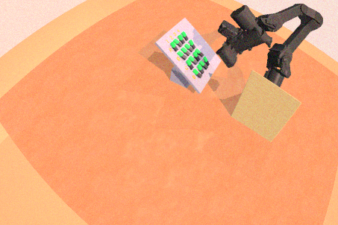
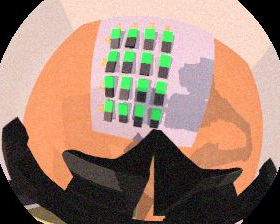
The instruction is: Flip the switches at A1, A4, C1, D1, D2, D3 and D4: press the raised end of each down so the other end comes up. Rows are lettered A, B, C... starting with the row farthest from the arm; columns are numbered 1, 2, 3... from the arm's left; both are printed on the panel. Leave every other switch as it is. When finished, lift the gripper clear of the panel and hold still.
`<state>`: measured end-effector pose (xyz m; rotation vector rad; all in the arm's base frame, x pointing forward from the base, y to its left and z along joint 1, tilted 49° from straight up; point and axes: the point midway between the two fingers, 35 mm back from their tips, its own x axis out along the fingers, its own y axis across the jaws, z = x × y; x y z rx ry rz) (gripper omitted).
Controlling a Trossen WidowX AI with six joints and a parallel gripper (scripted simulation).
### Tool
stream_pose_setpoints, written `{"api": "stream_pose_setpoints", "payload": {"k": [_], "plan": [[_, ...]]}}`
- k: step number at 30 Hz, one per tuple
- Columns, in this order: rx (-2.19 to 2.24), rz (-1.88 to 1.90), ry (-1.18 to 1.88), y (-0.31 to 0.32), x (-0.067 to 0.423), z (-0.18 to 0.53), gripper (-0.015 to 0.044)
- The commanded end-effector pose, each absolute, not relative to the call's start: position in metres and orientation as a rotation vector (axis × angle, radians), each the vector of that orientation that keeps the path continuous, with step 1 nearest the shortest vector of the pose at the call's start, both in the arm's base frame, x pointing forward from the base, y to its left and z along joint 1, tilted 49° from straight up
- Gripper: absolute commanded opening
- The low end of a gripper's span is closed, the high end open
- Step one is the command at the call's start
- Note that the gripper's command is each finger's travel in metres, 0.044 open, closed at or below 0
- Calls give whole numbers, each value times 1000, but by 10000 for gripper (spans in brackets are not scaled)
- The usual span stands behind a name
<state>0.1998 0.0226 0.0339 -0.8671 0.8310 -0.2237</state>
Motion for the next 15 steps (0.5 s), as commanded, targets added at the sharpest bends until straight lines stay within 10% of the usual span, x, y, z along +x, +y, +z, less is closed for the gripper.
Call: {"api": "stream_pose_setpoints", "payload": {"k": [1,15], "plan": [[-872,-225,853,14,209,24,0],[-876,-234,857,-2,227,11,0]]}}
